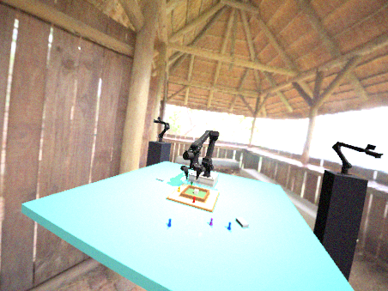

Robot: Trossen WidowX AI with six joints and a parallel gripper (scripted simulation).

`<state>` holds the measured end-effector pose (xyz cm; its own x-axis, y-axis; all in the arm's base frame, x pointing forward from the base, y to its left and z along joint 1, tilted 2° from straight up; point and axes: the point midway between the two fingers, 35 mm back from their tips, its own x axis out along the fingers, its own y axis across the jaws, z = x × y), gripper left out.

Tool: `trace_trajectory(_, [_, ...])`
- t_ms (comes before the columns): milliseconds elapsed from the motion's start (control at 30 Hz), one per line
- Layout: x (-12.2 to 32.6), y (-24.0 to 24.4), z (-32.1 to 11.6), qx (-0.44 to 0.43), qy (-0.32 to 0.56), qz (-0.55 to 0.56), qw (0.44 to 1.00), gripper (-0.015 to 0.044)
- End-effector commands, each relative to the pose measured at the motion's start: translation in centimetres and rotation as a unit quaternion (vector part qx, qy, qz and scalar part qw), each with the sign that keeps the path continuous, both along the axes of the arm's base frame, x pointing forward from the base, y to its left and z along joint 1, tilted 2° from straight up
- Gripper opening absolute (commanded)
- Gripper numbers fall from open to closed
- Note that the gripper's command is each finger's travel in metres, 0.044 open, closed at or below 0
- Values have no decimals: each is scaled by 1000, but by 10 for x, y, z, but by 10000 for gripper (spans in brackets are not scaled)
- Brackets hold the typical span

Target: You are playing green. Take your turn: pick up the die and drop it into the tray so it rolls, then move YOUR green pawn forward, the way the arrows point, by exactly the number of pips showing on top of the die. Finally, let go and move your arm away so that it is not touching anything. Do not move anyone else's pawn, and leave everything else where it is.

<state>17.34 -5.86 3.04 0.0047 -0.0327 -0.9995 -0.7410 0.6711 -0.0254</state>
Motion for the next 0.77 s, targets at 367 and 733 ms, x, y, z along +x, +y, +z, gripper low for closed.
trace_trajectory(367, [2, 58, 72, 3, -4, -294, 956, 440])
trace_trajectory(733, [0, 66, 80, 1, -4, -332, 943, 440])
